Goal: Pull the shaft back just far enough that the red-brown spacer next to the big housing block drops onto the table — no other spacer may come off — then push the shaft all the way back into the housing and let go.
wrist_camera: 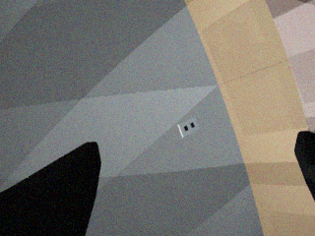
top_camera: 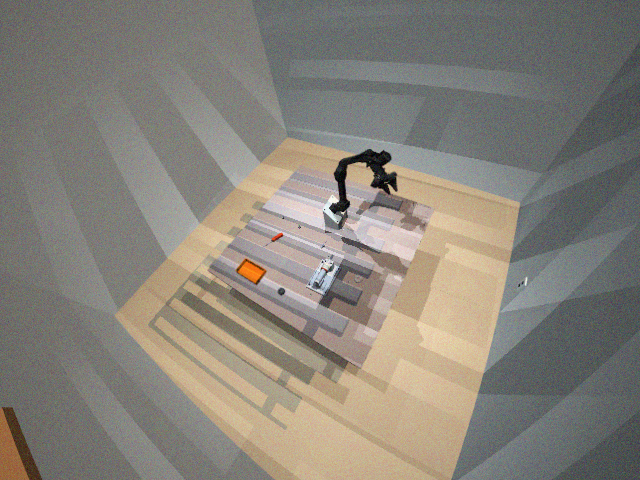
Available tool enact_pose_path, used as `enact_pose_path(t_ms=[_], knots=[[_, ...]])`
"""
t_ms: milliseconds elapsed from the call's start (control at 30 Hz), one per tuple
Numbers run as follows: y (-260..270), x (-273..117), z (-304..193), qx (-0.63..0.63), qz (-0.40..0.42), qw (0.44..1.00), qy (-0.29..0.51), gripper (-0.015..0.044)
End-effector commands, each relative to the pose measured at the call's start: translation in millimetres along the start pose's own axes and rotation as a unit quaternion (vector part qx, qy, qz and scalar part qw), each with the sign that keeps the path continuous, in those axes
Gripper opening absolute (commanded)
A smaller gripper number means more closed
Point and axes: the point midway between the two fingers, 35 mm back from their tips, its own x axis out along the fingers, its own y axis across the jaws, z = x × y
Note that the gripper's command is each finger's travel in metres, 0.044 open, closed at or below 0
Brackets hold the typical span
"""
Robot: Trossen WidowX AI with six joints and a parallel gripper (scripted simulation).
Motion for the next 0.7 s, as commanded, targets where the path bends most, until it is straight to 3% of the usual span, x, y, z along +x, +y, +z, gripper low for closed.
enact_pose_path(t_ms=[0, 200, 400, 667], knots=[[0, 2, 0, -0.008, -0.001, 1.0, -0.002, 0.0426], [-18, 78, 9, -0.274, -0.033, 0.96, -0.048, 0.044], [-41, 144, 44, -0.501, -0.088, 0.857, -0.083, 0.044], [-72, 197, 109, -0.696, -0.169, 0.691, -0.098, 0.044]])
